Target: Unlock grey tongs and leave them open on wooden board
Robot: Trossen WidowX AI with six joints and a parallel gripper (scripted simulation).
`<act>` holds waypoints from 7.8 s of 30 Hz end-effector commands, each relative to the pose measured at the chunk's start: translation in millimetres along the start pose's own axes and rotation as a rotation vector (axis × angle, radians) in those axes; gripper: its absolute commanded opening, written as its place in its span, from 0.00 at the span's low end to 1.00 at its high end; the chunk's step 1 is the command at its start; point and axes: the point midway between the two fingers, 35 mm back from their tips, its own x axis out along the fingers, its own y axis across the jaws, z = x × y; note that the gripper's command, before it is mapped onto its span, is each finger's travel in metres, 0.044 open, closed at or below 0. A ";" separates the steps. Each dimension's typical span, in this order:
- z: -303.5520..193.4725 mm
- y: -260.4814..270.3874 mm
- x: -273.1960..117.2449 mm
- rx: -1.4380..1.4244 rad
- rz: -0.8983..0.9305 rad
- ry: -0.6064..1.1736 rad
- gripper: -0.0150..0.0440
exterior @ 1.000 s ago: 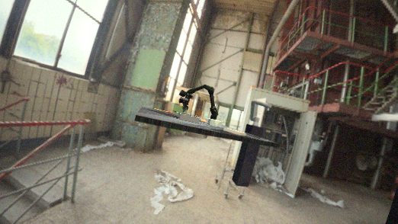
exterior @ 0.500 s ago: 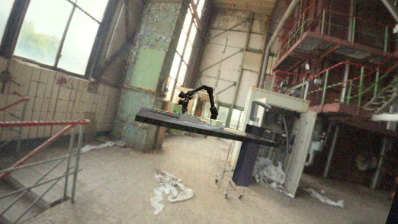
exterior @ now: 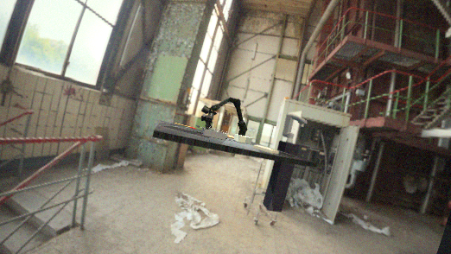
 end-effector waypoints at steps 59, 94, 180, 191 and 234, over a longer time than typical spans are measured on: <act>-1.6 36.7 -45.7 0.016 -0.131 0.004 0.00; 10.1 7.3 -61.4 0.054 -0.518 -0.010 0.00; -53.7 -424.5 -334.7 0.987 -0.524 -0.288 0.00; -111.6 -464.1 -360.1 1.114 -0.516 -0.326 0.00; -311.1 -518.7 -403.8 1.486 -0.523 -0.463 0.00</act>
